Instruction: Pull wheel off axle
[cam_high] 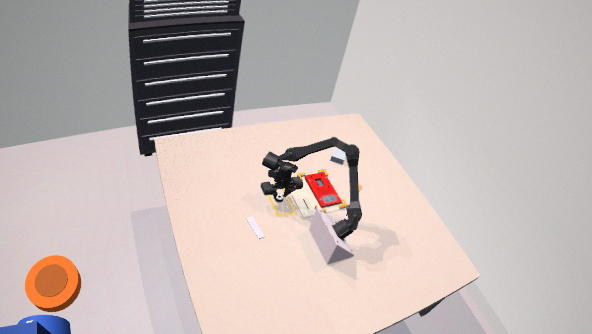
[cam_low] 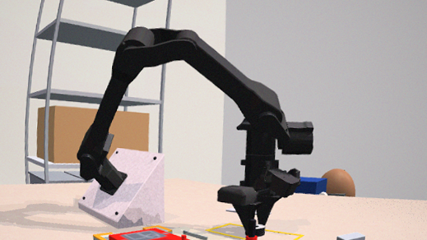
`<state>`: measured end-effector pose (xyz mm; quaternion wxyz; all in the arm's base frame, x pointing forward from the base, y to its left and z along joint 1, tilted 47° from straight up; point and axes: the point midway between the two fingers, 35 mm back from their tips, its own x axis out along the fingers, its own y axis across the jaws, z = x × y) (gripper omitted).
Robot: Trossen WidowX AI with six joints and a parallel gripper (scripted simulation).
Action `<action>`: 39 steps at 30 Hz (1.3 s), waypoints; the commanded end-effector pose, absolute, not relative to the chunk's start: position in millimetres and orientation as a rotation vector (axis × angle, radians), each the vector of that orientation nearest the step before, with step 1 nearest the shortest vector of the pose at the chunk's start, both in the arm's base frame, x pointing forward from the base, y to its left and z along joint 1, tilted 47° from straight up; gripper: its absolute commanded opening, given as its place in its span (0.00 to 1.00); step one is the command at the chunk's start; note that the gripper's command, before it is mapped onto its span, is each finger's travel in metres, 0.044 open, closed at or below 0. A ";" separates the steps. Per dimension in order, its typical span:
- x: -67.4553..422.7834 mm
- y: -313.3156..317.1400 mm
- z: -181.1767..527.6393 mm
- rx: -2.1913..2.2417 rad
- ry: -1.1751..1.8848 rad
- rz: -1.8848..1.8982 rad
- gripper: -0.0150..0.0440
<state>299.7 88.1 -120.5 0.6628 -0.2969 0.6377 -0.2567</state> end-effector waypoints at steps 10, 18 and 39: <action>296.6 131.8 -79.7 -0.673 1.442 -0.579 0.76; 221.5 136.6 -29.5 -0.675 1.448 -0.575 1.00; 213.3 135.9 -24.0 -0.676 1.448 -0.577 1.00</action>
